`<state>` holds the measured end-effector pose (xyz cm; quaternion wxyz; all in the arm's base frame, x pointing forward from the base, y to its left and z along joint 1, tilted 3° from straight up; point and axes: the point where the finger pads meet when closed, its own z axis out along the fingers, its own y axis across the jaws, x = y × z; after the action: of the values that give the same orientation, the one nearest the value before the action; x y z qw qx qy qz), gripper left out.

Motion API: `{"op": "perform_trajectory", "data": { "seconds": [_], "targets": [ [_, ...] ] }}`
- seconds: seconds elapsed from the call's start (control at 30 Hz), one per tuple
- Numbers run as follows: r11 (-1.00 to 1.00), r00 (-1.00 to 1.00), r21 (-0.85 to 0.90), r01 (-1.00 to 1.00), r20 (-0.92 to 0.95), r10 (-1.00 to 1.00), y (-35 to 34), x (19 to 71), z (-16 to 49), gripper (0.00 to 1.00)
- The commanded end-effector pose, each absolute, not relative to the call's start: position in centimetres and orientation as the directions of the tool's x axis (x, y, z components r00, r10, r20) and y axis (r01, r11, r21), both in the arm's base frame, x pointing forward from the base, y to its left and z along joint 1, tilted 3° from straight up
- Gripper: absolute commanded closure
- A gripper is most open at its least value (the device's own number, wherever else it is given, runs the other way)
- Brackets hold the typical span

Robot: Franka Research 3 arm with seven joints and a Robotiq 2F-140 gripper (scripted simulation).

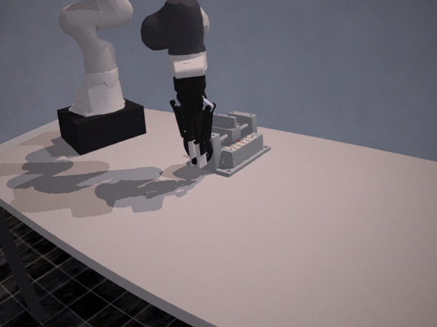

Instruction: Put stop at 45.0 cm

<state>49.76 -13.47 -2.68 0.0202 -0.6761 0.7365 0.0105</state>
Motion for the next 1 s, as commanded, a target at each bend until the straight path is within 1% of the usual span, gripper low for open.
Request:
{"op": "perform_trajectory", "data": {
  "seconds": [0.0, 0.97],
  "targets": [
    [0.087, -0.087, -0.012, -0.996, -0.044, -0.995, -13.43, 49.68, -2.90, 0.96],
    [0.087, -0.087, -0.012, -0.996, -0.044, -0.995, -13.36, 49.21, -3.50, 0.96]
  ]
}}
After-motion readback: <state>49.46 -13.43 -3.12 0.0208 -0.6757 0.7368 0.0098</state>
